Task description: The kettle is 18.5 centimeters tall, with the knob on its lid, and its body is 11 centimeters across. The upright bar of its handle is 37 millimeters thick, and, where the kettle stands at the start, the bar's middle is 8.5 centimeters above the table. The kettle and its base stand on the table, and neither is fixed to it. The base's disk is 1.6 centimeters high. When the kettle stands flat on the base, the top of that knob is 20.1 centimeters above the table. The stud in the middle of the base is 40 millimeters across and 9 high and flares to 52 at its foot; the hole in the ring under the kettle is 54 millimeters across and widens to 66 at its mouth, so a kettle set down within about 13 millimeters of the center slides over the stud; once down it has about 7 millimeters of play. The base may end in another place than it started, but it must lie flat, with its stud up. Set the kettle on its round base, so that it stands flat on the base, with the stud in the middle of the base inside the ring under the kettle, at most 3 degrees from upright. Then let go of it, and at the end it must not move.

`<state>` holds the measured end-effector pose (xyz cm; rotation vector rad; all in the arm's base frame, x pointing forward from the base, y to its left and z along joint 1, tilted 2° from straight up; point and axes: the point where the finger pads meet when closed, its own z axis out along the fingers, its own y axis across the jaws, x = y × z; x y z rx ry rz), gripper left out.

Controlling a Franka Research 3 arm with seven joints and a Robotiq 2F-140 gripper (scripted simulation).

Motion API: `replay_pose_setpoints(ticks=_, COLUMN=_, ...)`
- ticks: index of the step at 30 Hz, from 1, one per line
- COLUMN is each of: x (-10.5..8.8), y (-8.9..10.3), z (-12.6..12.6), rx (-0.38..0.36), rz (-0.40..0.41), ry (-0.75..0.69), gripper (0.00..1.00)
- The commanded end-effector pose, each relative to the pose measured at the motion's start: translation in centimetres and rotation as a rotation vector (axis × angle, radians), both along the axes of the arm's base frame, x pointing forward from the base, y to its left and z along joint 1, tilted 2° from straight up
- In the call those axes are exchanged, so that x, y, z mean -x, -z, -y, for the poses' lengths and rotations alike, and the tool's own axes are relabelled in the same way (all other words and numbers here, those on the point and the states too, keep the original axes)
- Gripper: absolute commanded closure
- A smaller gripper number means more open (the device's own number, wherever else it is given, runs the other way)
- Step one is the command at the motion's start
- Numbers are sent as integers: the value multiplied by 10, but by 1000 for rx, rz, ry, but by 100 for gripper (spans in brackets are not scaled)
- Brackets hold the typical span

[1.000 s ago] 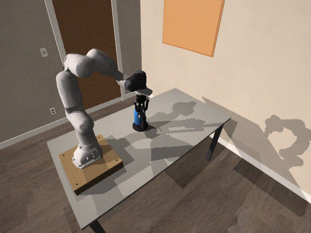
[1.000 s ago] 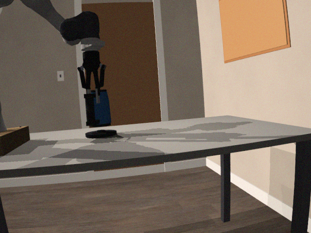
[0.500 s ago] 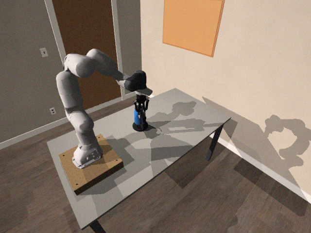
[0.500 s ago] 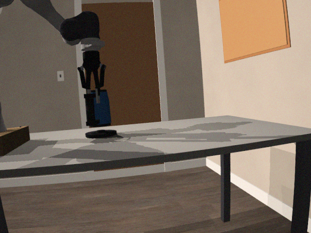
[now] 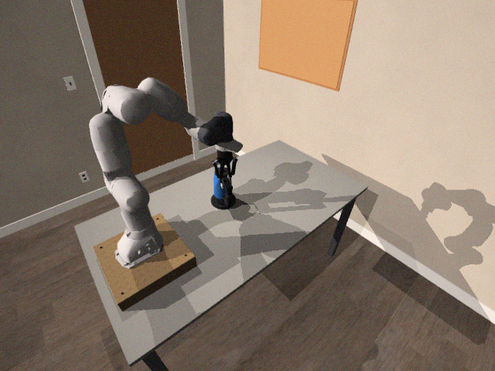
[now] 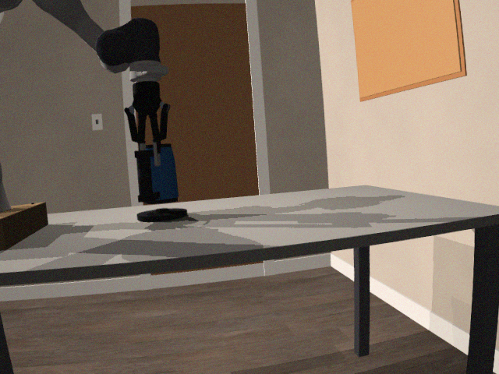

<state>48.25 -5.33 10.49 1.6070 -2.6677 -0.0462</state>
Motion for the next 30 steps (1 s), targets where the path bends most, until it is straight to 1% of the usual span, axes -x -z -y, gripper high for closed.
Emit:
replay_pose_setpoints(ticks=1, x=-4, y=-3, z=-1, rx=0, rz=8, ry=4, gripper=100)
replay_pose_setpoints(ticks=8, x=-4, y=-1, z=-1, rx=0, rz=8, ry=4, gripper=100)
replay_pose_setpoints(ticks=18, x=-3, y=14, z=-2, rx=0, rz=8, ry=4, gripper=100)
replay_pose_setpoints(ticks=30, x=-3, y=17, z=-2, rx=0, rz=8, ry=4, gripper=100)
